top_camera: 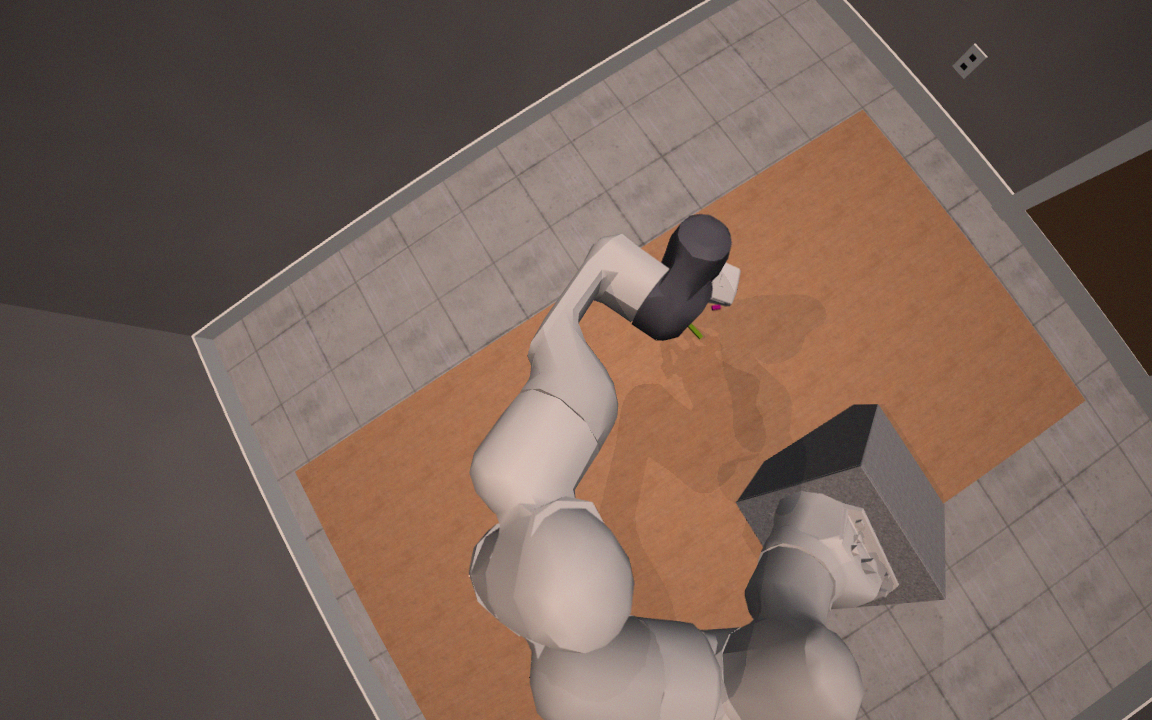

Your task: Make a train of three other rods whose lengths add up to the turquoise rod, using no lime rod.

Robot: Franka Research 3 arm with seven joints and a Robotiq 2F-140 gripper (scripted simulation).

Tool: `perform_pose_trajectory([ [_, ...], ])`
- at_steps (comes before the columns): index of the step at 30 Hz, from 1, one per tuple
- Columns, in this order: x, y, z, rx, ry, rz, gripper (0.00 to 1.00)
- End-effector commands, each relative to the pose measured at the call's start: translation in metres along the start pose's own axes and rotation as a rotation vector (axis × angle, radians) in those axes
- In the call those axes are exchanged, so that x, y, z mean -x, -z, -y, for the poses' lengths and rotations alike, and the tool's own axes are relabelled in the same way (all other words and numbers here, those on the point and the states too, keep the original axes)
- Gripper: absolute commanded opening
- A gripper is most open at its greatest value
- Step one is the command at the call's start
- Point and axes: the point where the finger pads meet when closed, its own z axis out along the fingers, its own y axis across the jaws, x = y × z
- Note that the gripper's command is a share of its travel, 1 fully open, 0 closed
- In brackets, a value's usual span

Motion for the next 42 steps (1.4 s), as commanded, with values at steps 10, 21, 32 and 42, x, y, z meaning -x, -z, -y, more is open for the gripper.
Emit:
perform_pose_trajectory([
  [10, 0.001, -0.018, 0.000, -0.002, 0.000, 0.001, 0.15],
  [21, 0.002, -0.033, 0.000, -0.002, 0.000, 0.001, 0.15],
  [32, 0.002, -0.042, 0.000, -0.002, 0.000, 0.001, 0.15],
  [42, 0.002, -0.045, 0.000, -0.002, 0.000, 0.001, 0.15],
])
